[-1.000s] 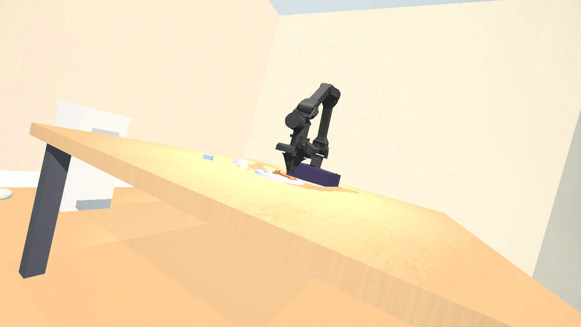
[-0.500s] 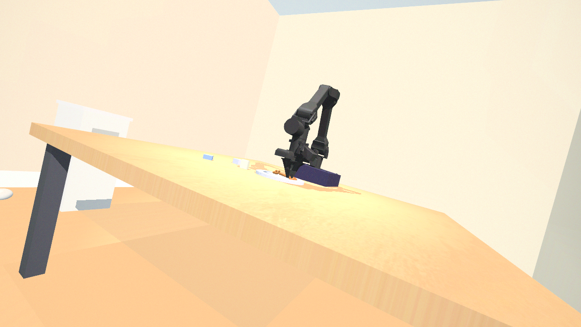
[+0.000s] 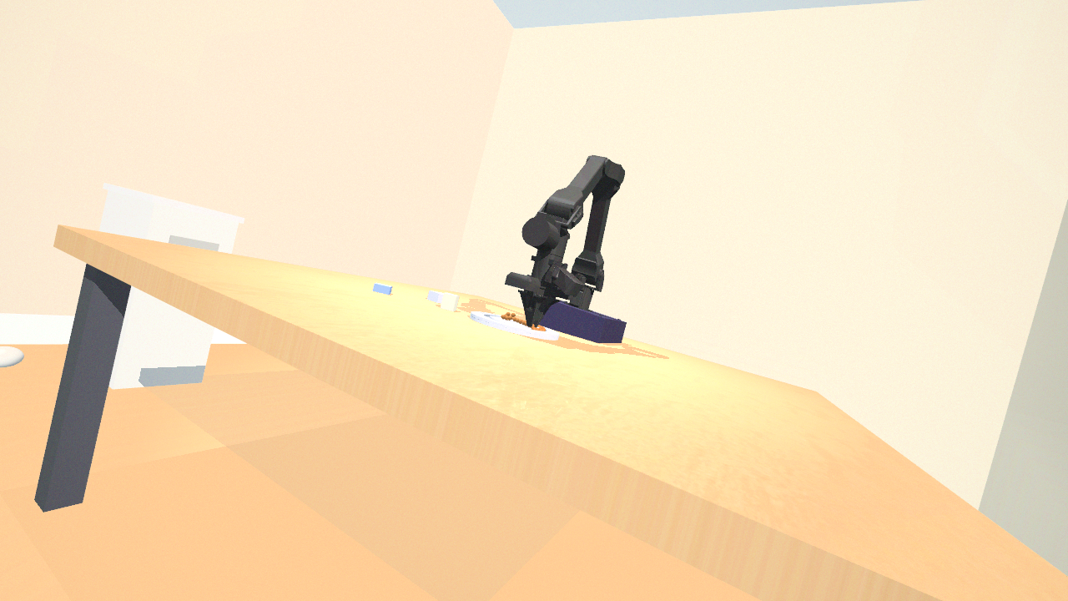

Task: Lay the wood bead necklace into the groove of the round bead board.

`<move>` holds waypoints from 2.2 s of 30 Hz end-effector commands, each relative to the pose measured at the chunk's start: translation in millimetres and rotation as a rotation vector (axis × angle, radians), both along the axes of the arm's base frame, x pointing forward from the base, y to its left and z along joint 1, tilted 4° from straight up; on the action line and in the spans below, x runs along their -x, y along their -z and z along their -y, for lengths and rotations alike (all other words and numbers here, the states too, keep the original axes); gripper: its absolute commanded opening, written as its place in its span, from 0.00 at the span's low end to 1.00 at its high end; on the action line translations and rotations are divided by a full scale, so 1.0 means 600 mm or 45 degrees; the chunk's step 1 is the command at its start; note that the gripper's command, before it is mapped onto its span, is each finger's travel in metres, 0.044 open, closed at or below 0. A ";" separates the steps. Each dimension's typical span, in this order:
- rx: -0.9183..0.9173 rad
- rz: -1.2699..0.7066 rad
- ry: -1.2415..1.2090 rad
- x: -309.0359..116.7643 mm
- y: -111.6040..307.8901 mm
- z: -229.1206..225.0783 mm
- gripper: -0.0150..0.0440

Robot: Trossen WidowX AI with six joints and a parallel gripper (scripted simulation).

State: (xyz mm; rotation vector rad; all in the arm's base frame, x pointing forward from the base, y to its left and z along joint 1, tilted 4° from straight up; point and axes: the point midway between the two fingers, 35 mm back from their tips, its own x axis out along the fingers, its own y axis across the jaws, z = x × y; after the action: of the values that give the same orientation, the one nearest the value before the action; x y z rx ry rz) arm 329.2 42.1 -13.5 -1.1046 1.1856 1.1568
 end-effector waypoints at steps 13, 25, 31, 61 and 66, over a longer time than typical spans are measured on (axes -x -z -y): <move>0.000 0.000 0.000 0.000 -0.001 0.000 0.25; 0.000 0.000 0.000 0.000 -0.001 0.000 0.25; 0.000 0.000 0.000 0.000 -0.001 0.000 0.25; -0.003 0.002 -0.001 -0.029 -0.012 -0.008 0.25; -0.003 0.002 -0.001 -0.029 -0.008 -0.008 0.25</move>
State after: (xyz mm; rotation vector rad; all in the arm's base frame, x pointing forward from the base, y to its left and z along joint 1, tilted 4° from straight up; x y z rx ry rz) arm 344.8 46.4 -7.8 -1.1069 1.1858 1.1622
